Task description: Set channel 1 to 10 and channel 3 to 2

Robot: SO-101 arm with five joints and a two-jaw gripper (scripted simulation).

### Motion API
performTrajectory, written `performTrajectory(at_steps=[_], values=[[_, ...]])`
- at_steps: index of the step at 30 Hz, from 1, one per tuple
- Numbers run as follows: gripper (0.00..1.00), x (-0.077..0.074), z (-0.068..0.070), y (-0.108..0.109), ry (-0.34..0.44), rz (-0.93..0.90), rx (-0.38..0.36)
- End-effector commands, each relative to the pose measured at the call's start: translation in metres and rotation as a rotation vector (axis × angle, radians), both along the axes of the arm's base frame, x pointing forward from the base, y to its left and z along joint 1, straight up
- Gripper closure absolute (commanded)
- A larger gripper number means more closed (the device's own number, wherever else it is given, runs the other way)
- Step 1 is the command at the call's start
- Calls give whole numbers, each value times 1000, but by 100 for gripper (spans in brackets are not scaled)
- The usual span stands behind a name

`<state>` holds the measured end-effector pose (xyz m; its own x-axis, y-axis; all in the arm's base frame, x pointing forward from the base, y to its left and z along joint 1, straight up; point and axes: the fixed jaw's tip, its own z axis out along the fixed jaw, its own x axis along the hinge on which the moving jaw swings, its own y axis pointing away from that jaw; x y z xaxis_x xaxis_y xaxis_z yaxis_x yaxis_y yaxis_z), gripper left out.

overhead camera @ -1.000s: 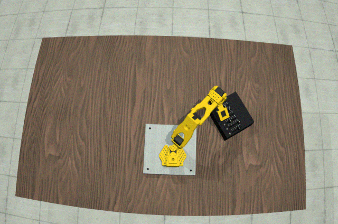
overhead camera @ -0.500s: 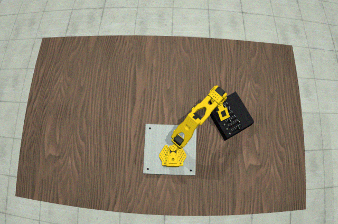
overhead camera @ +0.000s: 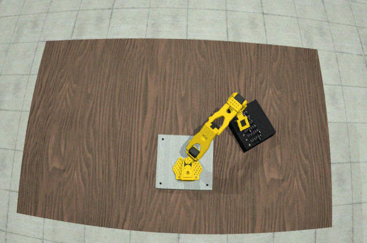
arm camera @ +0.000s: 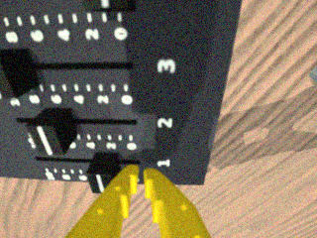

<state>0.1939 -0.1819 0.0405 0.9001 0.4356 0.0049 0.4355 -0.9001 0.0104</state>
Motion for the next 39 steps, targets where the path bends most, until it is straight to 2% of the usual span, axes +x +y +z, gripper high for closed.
performTrajectory(at_steps=[1, 39], values=[[100, -3, -3, -4, 6, -11, 5], [100, -2, -3, -11, -4, -27, -5]])
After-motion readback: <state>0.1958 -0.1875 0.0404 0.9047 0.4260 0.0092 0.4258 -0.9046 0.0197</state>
